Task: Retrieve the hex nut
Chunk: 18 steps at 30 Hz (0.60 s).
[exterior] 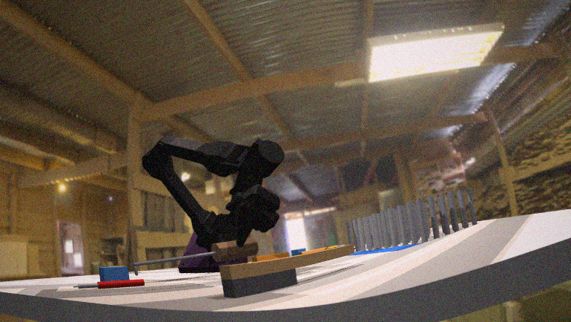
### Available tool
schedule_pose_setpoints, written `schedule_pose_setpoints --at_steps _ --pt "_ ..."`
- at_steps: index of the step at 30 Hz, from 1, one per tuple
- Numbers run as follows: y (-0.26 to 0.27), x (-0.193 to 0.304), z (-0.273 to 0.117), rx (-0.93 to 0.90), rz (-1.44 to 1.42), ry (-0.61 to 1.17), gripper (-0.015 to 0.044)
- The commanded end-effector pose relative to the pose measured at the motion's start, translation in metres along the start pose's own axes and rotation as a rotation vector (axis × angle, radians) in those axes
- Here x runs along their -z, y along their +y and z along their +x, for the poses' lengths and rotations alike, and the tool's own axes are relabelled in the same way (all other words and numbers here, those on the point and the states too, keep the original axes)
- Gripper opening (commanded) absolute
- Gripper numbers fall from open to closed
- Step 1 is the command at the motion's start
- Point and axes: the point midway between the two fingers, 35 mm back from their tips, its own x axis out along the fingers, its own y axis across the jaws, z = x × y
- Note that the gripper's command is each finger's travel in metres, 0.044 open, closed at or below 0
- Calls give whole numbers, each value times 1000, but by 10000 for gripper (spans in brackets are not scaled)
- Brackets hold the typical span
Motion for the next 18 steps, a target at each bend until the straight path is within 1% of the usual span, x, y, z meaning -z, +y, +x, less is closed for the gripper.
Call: schedule_pose_setpoints --at_steps 1,18 --pt "1 -1 1 1 -6 -1 0" --pt "2 -4 7 5 -6 -1 0"
